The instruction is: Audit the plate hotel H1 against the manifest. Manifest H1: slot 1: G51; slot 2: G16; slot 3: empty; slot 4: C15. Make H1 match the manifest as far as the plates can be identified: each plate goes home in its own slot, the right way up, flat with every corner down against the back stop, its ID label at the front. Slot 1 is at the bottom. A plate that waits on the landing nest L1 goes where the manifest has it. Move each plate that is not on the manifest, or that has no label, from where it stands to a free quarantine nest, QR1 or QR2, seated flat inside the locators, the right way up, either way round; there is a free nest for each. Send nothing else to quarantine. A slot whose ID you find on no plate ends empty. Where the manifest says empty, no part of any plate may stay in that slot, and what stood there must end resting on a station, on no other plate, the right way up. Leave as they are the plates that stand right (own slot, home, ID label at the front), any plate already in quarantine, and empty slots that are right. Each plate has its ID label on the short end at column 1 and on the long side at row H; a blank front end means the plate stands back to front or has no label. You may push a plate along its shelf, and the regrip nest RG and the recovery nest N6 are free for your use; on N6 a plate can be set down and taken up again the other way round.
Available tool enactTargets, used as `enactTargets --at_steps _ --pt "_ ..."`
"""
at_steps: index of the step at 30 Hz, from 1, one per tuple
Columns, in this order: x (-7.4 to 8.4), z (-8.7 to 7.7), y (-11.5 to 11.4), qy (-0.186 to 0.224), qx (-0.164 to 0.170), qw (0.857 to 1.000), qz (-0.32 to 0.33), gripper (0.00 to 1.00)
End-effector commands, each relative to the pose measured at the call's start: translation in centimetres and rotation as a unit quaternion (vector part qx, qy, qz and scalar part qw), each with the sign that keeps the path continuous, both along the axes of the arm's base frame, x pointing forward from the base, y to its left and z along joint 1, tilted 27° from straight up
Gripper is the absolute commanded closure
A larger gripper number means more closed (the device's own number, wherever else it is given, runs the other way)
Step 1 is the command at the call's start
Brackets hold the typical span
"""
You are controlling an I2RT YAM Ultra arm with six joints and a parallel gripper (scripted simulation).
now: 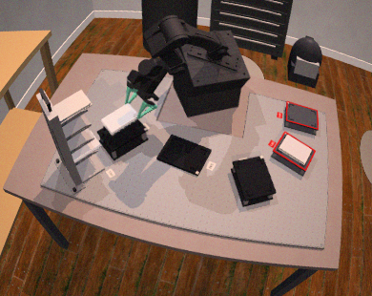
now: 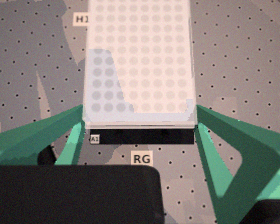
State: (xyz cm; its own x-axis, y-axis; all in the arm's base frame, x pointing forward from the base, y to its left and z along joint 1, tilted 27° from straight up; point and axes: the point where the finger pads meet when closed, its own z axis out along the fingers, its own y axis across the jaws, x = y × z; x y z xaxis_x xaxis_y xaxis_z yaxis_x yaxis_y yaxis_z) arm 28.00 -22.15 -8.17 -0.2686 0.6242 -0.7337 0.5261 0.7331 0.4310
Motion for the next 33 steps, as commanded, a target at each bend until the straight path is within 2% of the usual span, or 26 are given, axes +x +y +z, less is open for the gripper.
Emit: enactTargets --at_steps 1,33 --pt "-0.1 0.7 -0.7 -0.006 -0.01 1.0 -0.005 0.14" --pt "-1.2 3.3 -1.4 -0.006 -0.01 1.0 -0.005 0.14"
